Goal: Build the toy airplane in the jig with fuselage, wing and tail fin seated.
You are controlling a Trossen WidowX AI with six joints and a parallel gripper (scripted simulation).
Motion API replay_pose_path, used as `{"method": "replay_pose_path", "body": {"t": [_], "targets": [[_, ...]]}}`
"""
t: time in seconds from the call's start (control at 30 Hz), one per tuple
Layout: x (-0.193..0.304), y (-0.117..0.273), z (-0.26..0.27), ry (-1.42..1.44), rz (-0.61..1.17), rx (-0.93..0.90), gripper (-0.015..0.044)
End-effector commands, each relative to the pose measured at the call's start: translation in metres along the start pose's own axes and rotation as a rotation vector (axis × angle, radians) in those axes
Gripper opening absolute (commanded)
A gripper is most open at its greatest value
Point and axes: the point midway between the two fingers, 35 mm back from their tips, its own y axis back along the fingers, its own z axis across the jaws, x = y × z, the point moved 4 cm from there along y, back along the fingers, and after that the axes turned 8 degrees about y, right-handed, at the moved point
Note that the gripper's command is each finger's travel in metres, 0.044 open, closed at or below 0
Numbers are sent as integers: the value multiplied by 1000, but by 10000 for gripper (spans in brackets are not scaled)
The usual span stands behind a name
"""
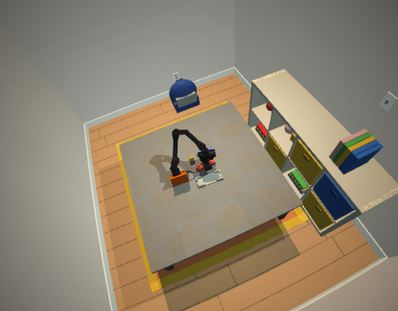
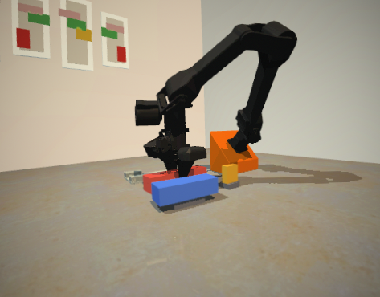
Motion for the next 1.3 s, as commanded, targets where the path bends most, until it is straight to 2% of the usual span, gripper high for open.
{"method": "replay_pose_path", "body": {"t": [0.0,0.07,1.27], "targets": [[0,4,-1,-6,1,0,33],[-2,9,-2,-6,1,3,0],[-2,119,-3,-8,3,7,0]]}}
